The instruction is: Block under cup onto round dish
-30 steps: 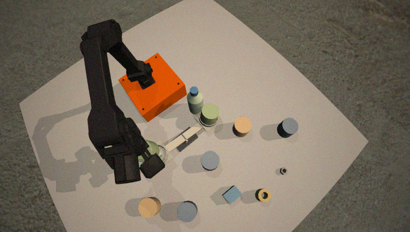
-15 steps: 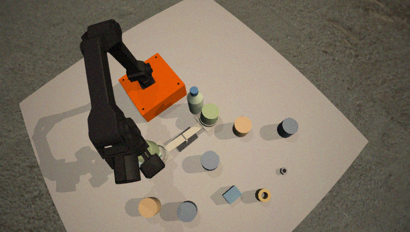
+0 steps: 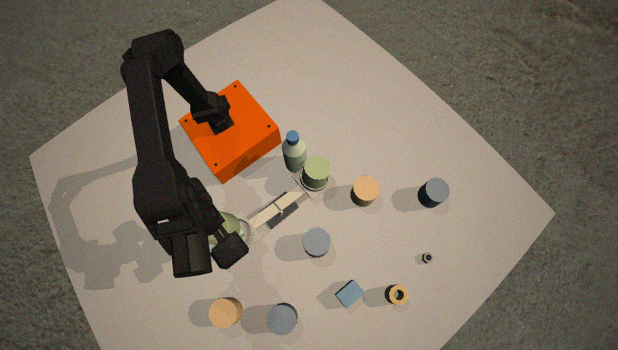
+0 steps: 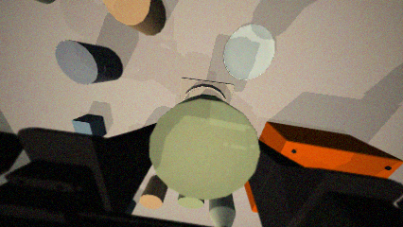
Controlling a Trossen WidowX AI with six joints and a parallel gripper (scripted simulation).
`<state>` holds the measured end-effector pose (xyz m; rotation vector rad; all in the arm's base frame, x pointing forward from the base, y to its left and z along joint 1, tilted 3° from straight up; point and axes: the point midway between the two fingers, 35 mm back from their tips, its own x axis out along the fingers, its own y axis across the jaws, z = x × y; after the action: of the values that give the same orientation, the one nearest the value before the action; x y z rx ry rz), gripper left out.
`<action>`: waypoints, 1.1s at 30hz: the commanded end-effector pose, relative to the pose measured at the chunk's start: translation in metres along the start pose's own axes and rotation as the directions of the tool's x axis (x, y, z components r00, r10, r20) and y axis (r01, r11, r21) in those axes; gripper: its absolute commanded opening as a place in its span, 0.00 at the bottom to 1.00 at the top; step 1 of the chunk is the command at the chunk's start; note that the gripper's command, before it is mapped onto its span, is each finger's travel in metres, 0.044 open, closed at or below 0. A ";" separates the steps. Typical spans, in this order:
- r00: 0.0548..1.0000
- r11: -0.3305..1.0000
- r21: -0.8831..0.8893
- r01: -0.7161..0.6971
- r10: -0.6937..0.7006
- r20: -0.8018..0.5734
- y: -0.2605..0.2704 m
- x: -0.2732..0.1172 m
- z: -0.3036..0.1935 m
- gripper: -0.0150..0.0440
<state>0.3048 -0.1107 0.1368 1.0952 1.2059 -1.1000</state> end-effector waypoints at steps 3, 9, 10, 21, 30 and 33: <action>1.000 1.000 0.000 -0.001 0.001 0.000 0.000 0.000 0.000 0.25; 1.000 1.000 0.000 -0.001 0.001 0.001 -0.003 0.003 0.005 0.25; 1.000 1.000 0.000 -0.001 0.001 0.001 -0.005 0.004 0.008 0.25; 1.000 1.000 0.001 0.000 0.000 0.004 -0.029 0.022 0.042 0.25; 1.000 1.000 0.002 0.001 -0.001 0.007 -0.053 0.036 0.067 0.25; 1.000 1.000 0.002 0.001 -0.001 0.008 -0.061 0.041 0.074 0.25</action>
<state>0.2609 -0.1885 0.1007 1.0892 1.1997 -1.1117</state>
